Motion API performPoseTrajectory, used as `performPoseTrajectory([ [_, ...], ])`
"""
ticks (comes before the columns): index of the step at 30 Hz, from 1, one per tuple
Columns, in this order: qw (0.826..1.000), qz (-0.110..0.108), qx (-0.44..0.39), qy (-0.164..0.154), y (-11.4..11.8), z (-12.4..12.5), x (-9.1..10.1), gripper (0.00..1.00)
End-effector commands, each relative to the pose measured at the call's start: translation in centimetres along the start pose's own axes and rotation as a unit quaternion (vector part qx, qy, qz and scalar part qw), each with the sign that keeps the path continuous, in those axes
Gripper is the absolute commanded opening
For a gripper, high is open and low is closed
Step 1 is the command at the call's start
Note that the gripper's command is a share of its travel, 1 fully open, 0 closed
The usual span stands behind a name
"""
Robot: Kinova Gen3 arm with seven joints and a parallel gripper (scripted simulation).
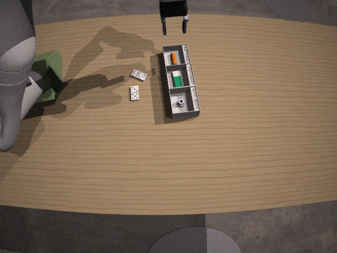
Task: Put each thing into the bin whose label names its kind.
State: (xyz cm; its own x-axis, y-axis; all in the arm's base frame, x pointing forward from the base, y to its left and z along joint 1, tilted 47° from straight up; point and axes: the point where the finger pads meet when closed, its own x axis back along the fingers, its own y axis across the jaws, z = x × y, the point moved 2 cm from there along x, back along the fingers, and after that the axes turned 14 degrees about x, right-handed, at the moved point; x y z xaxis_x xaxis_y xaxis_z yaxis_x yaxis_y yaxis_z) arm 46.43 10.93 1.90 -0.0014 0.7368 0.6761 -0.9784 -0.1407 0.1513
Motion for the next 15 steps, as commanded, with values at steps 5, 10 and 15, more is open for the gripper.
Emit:
performPoseTrajectory([
  [5, 1.0, 0.005, 0.0, -0.002, -0.2, -0.1, 2.6, 1.0],
  [10, 1.0, 0.005, 0.0, -0.002, -0.2, -0.1, 3.2, 1.0],
  [15, 1.0, 0.005, 0.0, -0.002, -0.2, -0.1, 3.2, 1.0],
])
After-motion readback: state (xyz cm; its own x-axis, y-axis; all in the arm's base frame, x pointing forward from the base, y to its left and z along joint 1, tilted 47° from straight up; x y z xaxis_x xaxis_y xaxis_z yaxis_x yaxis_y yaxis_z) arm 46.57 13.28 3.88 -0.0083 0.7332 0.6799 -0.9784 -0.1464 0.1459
